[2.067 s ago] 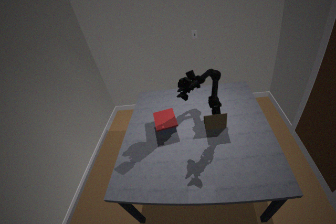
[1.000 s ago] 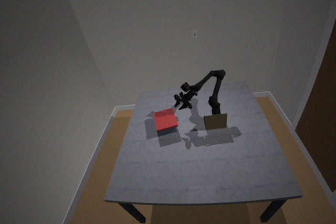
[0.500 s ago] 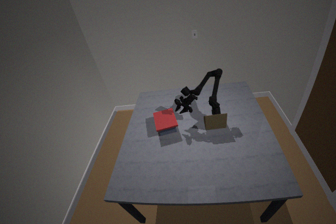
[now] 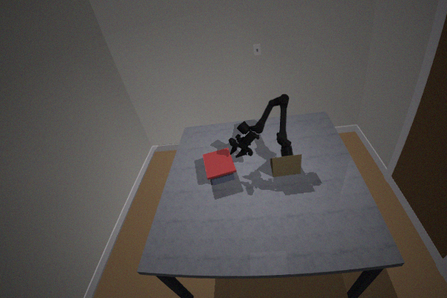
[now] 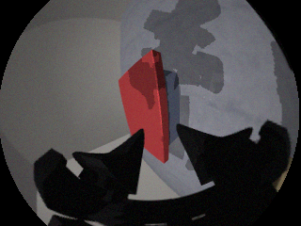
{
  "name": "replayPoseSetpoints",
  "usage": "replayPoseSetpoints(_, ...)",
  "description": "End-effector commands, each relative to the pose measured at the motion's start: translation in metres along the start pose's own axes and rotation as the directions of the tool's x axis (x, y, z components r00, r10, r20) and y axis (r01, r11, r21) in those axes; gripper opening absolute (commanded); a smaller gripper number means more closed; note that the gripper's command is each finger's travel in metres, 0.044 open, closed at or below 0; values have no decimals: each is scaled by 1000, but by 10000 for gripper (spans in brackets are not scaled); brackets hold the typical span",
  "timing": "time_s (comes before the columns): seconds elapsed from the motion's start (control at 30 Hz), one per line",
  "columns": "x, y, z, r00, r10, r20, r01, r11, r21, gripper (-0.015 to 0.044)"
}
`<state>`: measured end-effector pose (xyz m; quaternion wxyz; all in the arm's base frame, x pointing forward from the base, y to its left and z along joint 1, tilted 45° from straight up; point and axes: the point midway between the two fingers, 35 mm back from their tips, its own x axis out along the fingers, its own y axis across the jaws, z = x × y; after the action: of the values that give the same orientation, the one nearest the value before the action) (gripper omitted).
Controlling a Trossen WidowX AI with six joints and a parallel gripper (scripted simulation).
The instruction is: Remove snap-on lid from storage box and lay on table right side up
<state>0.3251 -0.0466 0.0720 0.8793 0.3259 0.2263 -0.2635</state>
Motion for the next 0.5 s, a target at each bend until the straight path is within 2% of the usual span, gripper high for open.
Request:
replayPoseSetpoints(0.0, 6, 2, 0, 1000, 6, -1, -6, 1000, -5, 235)
replayPoseSetpoints(0.47, 29, 0, 0, 1000, 6, 0, -6, 1000, -6, 235)
